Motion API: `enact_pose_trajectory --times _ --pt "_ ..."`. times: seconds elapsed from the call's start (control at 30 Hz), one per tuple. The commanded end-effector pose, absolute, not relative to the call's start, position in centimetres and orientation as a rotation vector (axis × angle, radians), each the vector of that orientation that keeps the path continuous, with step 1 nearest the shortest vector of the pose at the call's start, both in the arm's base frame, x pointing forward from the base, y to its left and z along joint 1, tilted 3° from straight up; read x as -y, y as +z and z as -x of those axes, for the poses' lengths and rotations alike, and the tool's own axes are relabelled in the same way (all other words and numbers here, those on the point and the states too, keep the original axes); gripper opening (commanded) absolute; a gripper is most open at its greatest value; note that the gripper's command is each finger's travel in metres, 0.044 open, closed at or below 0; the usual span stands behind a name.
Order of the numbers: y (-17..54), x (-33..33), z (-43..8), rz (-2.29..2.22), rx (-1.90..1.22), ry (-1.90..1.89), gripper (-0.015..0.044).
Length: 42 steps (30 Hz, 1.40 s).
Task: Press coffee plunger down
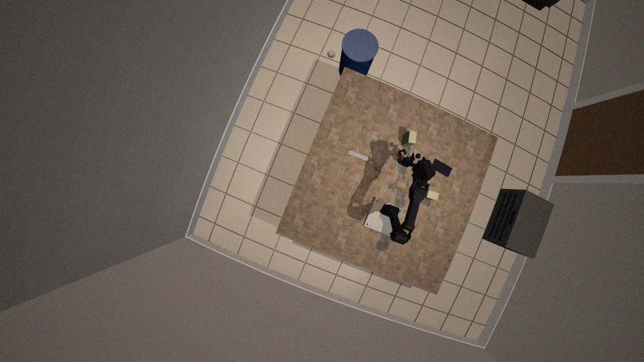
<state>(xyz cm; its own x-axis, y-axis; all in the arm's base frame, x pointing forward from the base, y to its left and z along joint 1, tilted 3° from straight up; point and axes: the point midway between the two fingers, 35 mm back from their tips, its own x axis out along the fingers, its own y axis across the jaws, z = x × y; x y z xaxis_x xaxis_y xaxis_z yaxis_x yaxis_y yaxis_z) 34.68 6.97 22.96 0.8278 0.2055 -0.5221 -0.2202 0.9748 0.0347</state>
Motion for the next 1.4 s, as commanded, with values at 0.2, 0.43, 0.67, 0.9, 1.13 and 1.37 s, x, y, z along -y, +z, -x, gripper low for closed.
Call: enact_pose_trajectory --times 0.2,0.43,0.67,0.9,1.13,1.37 --pt "22.9 -6.9 -34.7 0.028 -0.55 0.221 0.0114" --pt "22.9 -6.9 -34.7 0.028 -0.55 0.221 0.0114" --pt "22.2 -7.0 -34.8 0.028 -0.55 0.221 0.0114" --pt "21.1 -7.0 -35.0 0.028 -0.55 0.221 0.0114" --pt "19.9 -7.1 -35.1 0.028 -0.549 0.221 0.0114" --pt "18.7 -7.2 -35.2 0.028 -0.549 0.221 0.0114"
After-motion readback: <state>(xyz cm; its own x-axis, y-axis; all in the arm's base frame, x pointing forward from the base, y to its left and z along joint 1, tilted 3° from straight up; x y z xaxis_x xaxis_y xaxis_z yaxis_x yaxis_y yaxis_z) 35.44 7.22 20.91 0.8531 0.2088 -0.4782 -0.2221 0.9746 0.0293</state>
